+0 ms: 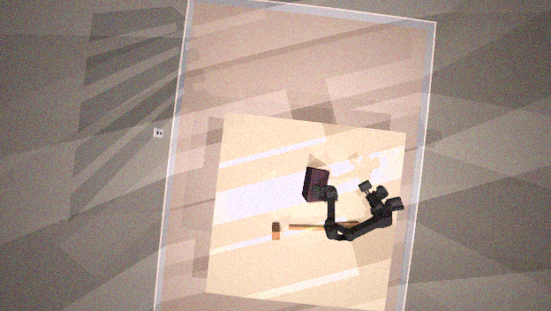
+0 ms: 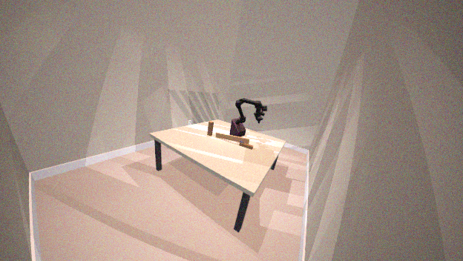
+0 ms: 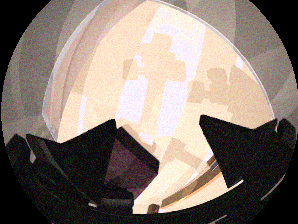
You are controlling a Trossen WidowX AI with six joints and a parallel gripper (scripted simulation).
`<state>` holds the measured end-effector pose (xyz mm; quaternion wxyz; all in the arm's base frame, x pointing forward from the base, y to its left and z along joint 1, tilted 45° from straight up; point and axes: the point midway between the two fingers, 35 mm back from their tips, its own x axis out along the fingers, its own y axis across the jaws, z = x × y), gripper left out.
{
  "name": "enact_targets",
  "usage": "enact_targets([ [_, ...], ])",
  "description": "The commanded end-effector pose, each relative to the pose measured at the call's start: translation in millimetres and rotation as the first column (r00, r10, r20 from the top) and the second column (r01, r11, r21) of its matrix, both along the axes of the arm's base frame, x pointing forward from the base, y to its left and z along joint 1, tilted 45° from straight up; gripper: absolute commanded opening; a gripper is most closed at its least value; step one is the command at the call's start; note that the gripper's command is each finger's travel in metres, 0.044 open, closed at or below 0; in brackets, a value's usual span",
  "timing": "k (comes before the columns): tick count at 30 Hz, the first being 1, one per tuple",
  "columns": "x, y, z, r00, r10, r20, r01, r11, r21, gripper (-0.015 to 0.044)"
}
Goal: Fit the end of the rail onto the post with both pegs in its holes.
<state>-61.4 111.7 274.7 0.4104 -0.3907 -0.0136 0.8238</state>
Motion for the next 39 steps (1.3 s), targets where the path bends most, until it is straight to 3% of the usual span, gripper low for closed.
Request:
enact_targets([
  [1, 0, 1, 0, 1.0, -0.001, 0.002, 0.001, 1.0, 0.0, 0.0426],
  [10, 4, 48, -3, 0.986, -0.087, 0.142, 0.092, 0.995, -0.026, 0.044],
  [17, 40, 102, -13, 0.952, -0.179, 0.247, 0.202, 0.977, -0.069, 0.044],
  [28, 158, 155, -46, 0.89, -0.311, 0.334, 0.375, 0.915, -0.146, 0.044],
  [33, 227, 151, -67, 0.861, -0.364, 0.354, 0.443, 0.88, -0.173, 0.044],
  [39, 280, 133, -108, 0.87, -0.37, 0.327, 0.456, 0.855, -0.245, 0.044],
])
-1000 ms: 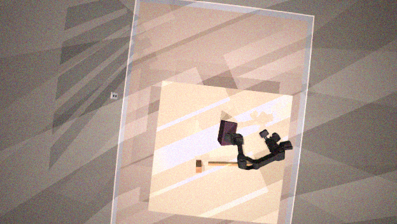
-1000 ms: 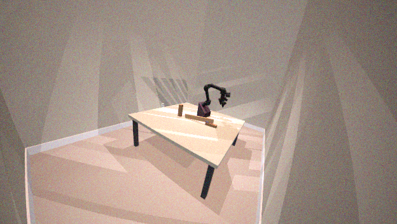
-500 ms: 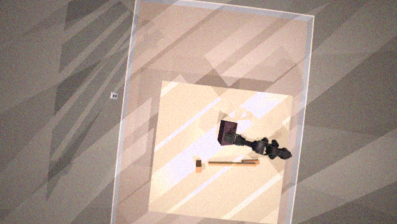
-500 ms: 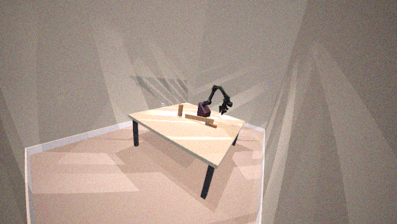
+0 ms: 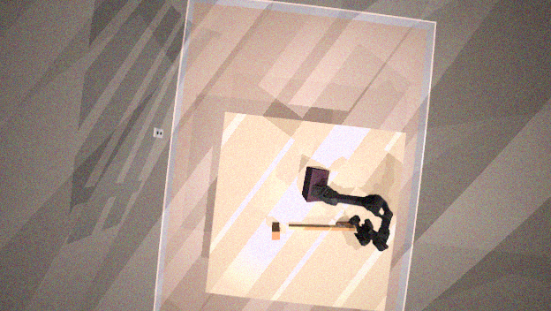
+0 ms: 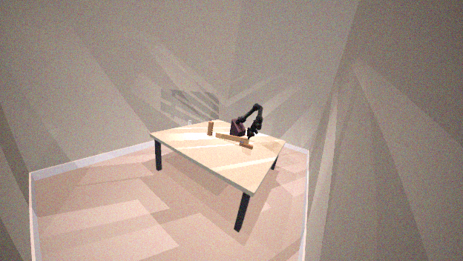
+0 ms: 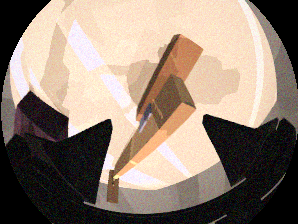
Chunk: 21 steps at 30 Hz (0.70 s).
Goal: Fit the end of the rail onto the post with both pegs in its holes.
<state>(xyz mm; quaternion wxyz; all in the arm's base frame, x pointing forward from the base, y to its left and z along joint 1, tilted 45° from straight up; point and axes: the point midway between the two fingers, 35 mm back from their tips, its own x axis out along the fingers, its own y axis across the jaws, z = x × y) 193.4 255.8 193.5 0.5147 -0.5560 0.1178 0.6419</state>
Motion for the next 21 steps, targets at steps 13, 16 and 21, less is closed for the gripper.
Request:
enact_targets([
  [13, 105, -121, -160, 0.943, -0.143, -0.302, 0.138, 0.99, -0.039, 0.044],
  [16, 111, -158, -192, 0.922, -0.164, -0.352, 0.182, 0.983, 0.021, 0.044],
  [21, 105, -212, -241, 0.905, -0.172, -0.39, 0.245, 0.959, 0.145, 0.044],
])
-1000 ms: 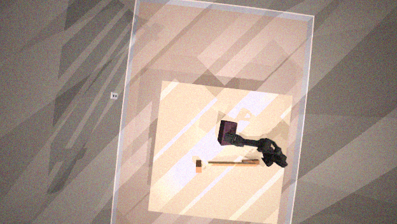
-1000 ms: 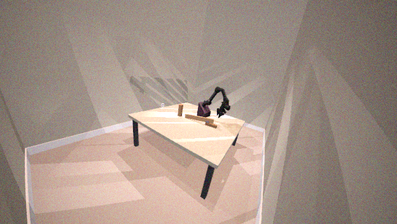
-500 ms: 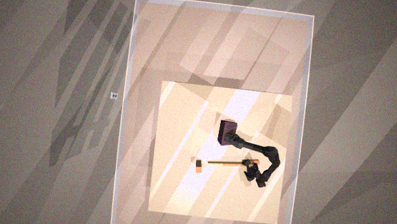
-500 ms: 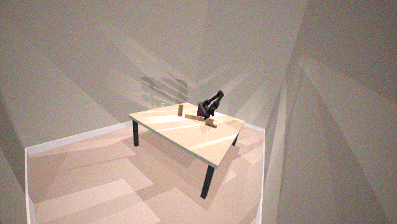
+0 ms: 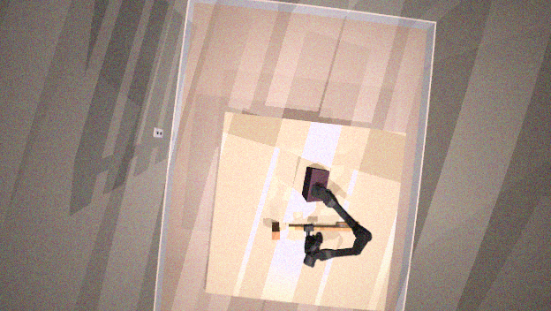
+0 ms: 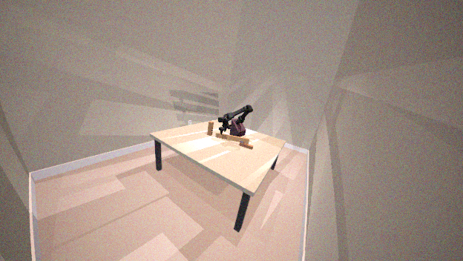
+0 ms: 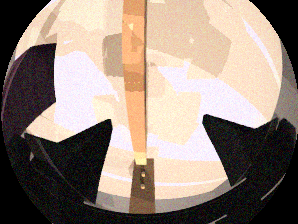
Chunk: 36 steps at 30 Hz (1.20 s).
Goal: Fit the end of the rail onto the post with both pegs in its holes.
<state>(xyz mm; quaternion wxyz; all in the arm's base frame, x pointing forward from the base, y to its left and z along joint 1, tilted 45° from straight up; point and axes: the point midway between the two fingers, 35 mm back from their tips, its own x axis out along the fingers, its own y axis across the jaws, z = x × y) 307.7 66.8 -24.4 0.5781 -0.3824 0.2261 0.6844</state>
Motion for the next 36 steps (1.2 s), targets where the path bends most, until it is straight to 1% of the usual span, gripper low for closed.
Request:
enact_targets([
  [1, -12, -31, -30, 0.999, -0.037, -0.006, 0.038, 0.995, 0.092, 0.044],
  [3, -14, -37, -36, 0.999, -0.045, -0.003, 0.045, 0.993, 0.11, 0.044],
  [9, -14, -37, -37, 0.999, -0.045, -0.003, 0.045, 0.993, 0.11, 0.044],
  [36, -13, -6, -68, 0.999, -0.046, -0.003, 0.046, 0.993, 0.109, 0.044],
])
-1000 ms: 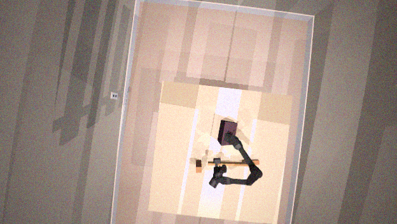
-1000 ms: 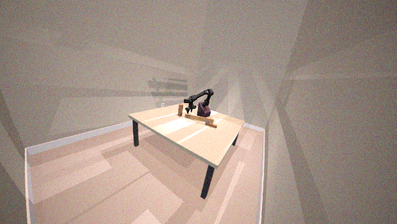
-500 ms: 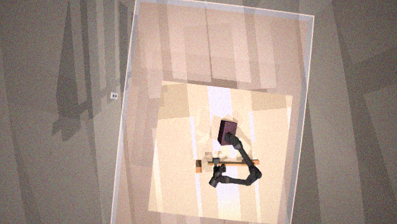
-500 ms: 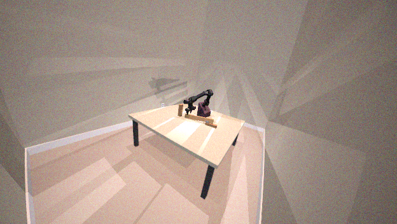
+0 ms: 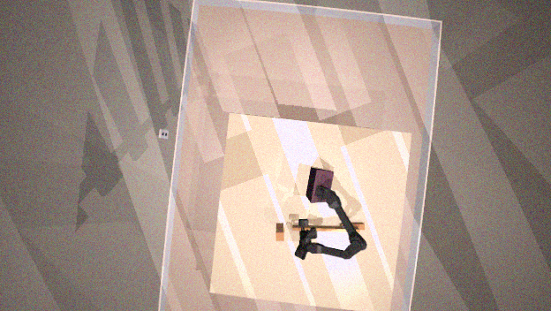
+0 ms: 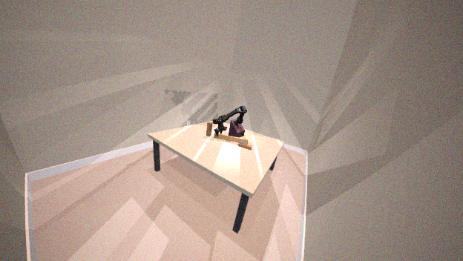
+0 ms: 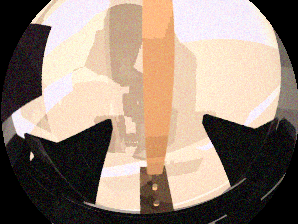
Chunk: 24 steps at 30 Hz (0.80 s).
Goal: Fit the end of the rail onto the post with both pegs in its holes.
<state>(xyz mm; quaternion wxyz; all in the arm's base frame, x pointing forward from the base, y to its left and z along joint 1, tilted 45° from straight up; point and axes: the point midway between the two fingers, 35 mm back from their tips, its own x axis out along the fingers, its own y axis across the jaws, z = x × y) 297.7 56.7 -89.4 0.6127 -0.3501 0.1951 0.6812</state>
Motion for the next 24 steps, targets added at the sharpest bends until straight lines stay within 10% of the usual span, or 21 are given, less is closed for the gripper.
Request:
enact_targets([
  [1, -3, 5, -4, 1.0, -0.003, -0.011, 0.003, 1.0, 0.005, 0.044],
  [18, -6, 23, -21, 1.0, -0.003, -0.011, 0.003, 1.0, 0.009, 0.044],
  [24, -6, 23, -21, 1.0, -0.003, -0.011, 0.003, 1.0, 0.009, 0.0282],
])
